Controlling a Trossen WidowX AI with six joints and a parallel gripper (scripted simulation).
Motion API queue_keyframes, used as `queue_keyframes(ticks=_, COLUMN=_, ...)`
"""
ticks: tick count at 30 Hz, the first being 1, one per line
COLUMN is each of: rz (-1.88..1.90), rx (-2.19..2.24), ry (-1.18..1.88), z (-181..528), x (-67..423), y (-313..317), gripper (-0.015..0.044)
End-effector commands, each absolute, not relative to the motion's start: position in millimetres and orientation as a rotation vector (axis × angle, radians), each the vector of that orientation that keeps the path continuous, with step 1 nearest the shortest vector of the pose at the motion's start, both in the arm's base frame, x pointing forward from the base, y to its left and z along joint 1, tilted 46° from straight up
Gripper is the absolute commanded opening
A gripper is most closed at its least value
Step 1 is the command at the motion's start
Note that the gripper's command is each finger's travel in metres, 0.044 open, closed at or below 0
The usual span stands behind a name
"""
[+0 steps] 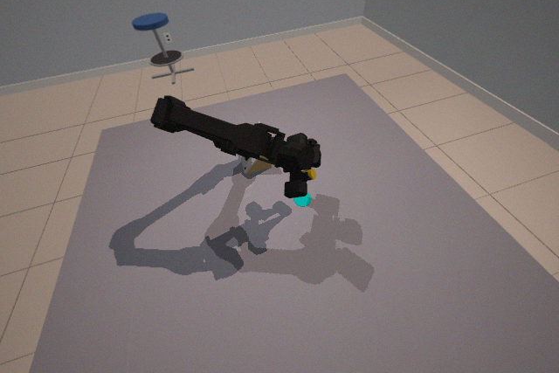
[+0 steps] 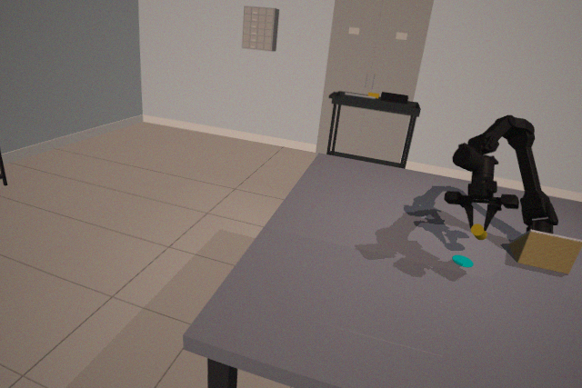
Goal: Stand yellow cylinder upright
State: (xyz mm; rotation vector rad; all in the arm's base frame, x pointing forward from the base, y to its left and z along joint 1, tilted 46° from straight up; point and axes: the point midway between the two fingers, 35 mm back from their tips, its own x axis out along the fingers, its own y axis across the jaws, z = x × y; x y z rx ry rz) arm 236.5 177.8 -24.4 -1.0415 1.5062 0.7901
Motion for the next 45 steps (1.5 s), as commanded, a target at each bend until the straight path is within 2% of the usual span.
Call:
queue_keyframes(ticks=1, rz=0.812, rx=-1.028, ry=1.490, z=-24.9, x=235.3, y=177.2, gripper=0.0105)
queue_keyframes(ticks=45, rz=0.983, rx=-0.856, ry=1.214, z=-21.9, x=237.3, y=174.0, gripper=0.0105)
